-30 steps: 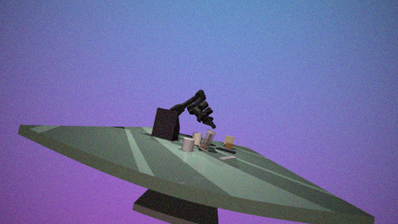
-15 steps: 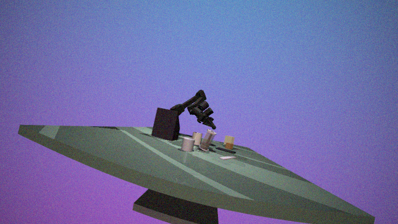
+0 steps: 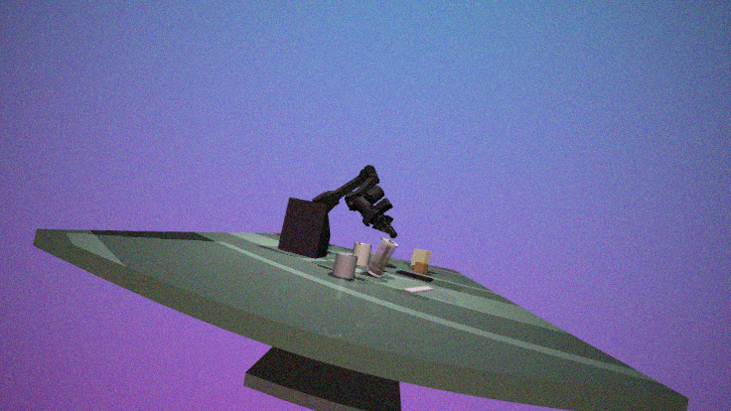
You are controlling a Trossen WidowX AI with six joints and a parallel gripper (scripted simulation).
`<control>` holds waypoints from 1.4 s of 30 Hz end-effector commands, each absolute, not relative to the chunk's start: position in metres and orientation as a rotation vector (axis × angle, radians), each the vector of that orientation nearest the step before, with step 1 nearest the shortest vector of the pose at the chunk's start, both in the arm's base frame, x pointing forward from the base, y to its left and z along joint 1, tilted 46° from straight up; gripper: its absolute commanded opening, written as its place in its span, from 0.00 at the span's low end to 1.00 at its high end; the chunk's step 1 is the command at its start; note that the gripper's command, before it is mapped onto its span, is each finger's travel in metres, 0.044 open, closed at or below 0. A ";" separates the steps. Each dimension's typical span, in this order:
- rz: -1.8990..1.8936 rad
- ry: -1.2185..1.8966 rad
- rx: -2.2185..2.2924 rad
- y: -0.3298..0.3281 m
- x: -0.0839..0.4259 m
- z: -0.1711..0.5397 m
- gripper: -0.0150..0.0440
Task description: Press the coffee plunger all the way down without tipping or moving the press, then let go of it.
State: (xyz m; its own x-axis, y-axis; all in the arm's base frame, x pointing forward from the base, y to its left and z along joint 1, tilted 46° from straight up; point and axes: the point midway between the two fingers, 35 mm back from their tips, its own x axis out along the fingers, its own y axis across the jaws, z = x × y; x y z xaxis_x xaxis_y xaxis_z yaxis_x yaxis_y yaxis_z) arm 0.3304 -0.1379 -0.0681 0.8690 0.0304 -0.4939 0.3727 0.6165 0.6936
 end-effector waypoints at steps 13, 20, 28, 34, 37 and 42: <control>-0.206 0.494 0.893 -0.138 0.331 -0.068 0.49; -0.206 0.494 0.893 -0.138 0.331 -0.068 0.80; -0.211 0.488 0.897 -0.140 0.331 -0.067 1.00; -0.234 0.484 0.904 -0.159 0.321 -0.054 1.00; -0.226 0.495 0.899 -0.165 0.308 -0.037 1.00; -0.207 0.506 0.897 -0.169 0.279 -0.006 1.00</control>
